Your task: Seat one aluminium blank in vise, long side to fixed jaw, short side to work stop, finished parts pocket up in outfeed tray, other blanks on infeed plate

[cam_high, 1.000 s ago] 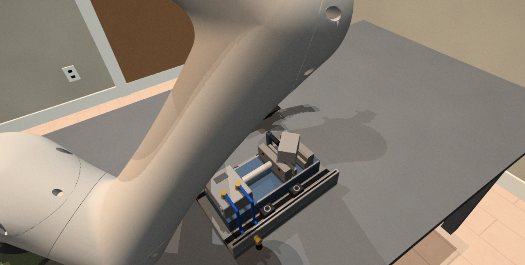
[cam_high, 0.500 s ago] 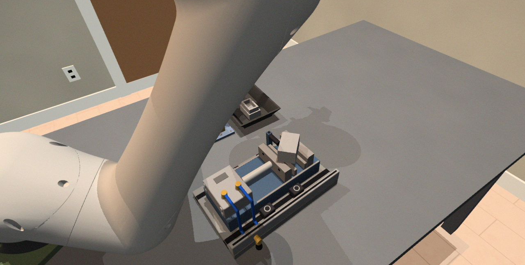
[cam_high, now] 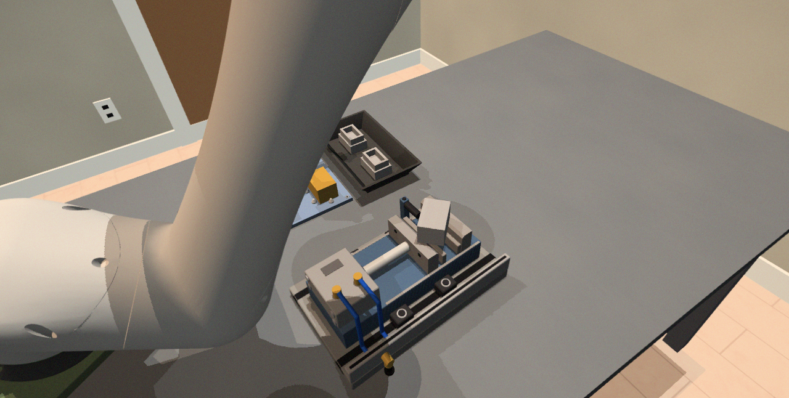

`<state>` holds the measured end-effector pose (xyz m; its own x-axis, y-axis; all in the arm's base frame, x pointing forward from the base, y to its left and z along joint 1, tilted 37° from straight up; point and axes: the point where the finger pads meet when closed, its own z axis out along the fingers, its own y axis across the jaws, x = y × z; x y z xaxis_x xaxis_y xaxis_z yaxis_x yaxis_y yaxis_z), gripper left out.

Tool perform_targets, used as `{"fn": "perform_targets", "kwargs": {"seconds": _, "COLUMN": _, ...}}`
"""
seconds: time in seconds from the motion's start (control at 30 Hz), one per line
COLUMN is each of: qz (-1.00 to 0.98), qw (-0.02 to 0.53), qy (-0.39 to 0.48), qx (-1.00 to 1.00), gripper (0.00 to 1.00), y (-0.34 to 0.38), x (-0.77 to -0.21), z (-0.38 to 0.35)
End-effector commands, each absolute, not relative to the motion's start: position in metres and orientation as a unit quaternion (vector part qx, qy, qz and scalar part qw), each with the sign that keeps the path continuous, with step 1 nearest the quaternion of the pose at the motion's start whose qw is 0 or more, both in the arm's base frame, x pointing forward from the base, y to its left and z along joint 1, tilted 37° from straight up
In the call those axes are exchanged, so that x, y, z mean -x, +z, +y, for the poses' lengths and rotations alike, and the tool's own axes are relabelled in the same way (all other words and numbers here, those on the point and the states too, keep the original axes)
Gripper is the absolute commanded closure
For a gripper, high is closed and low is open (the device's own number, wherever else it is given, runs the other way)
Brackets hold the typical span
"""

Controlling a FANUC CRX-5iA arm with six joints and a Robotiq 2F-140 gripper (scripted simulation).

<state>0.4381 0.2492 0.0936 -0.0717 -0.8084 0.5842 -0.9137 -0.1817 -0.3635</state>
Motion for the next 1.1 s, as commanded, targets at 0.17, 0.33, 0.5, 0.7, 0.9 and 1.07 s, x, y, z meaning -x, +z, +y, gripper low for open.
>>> {"fn": "perform_targets", "kwargs": {"seconds": 0.17, "qz": -0.645, "qw": 0.085, "qy": 0.317, "qx": -0.690, "gripper": 0.00, "y": 0.063, "x": -0.364, "z": 0.276}}
{"fn": "perform_targets", "kwargs": {"seconds": 0.33, "qz": -0.647, "qw": 0.090, "qy": 0.305, "qx": -0.693, "gripper": 0.00, "y": 0.055, "x": -0.343, "z": 0.281}}
{"fn": "perform_targets", "kwargs": {"seconds": 0.5, "qz": -0.647, "qw": 0.090, "qy": 0.305, "qx": -0.693, "gripper": 1.00, "y": 0.055, "x": -0.343, "z": 0.281}}
{"fn": "perform_targets", "kwargs": {"seconds": 0.7, "qz": -0.647, "qw": 0.090, "qy": 0.305, "qx": -0.693, "gripper": 1.00, "y": 0.055, "x": -0.343, "z": 0.281}}
{"fn": "perform_targets", "kwargs": {"seconds": 0.9, "qz": -0.647, "qw": 0.090, "qy": 0.305, "qx": -0.693, "gripper": 1.00, "y": 0.055, "x": -0.343, "z": 0.281}}
{"fn": "perform_targets", "kwargs": {"seconds": 1.07, "qz": -0.647, "qw": 0.090, "qy": 0.305, "qx": -0.693, "gripper": 1.00, "y": 0.055, "x": -0.343, "z": 0.281}}
